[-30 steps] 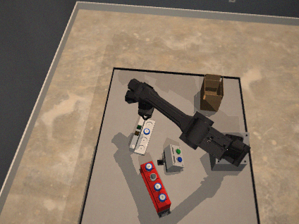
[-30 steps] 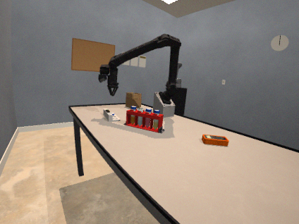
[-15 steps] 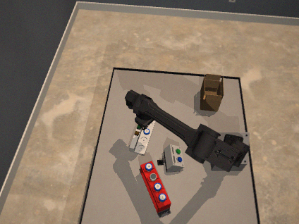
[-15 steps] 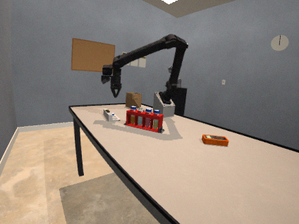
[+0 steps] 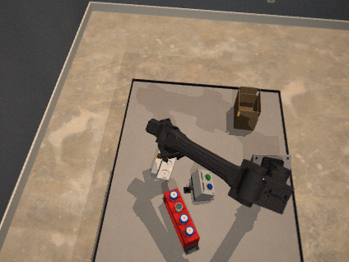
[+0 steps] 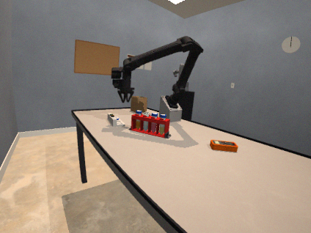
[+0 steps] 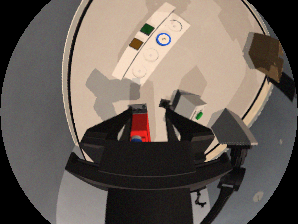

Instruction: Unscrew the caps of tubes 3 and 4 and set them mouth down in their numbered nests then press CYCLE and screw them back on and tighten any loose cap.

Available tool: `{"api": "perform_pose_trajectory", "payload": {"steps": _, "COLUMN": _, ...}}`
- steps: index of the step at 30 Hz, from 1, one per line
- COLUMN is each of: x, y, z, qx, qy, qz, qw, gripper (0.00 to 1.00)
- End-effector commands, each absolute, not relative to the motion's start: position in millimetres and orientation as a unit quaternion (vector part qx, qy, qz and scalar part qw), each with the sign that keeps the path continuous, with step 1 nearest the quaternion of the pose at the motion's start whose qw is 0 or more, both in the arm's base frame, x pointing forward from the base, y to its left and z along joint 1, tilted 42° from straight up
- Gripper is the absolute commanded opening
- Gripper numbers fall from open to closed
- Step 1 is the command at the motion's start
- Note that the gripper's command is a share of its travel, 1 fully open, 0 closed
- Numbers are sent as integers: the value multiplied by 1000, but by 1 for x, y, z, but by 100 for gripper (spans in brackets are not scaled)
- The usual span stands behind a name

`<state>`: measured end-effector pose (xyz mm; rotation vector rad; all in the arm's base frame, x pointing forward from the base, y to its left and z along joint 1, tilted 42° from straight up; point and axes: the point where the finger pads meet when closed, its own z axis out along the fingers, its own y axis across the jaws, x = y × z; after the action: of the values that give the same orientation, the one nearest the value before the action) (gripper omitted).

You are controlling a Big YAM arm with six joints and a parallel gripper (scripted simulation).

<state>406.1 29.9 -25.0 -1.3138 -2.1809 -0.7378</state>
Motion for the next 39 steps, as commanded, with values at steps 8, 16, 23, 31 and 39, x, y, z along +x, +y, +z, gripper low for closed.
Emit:
{"api": "perform_pose_trajectory", "payload": {"steps": 8, "x": 398, "y": 60, "z": 4, "qx": -667, "qy": -656, "qz": -202, "qw": 291, "gripper": 49}}
{"api": "perform_pose_trajectory", "payload": {"steps": 16, "x": 385, "y": 109, "z": 49, "qx": -683, "qy": -636, "qz": -197, "qw": 299, "gripper": 49}}
{"api": "perform_pose_trajectory", "payload": {"steps": 23, "x": 376, "y": 136, "z": 74, "qx": -684, "qy": -634, "qz": -193, "qw": 304, "gripper": 49}}
{"api": "perform_pose_trajectory", "payload": {"steps": 31, "x": 376, "y": 130, "z": 63, "qx": -692, "qy": -625, "qz": -184, "qw": 310, "gripper": 49}}
{"api": "perform_pose_trajectory", "payload": {"steps": 39, "x": 374, "y": 146, "z": 52, "qx": -686, "qy": -631, "qz": -186, "qw": 310, "gripper": 49}}
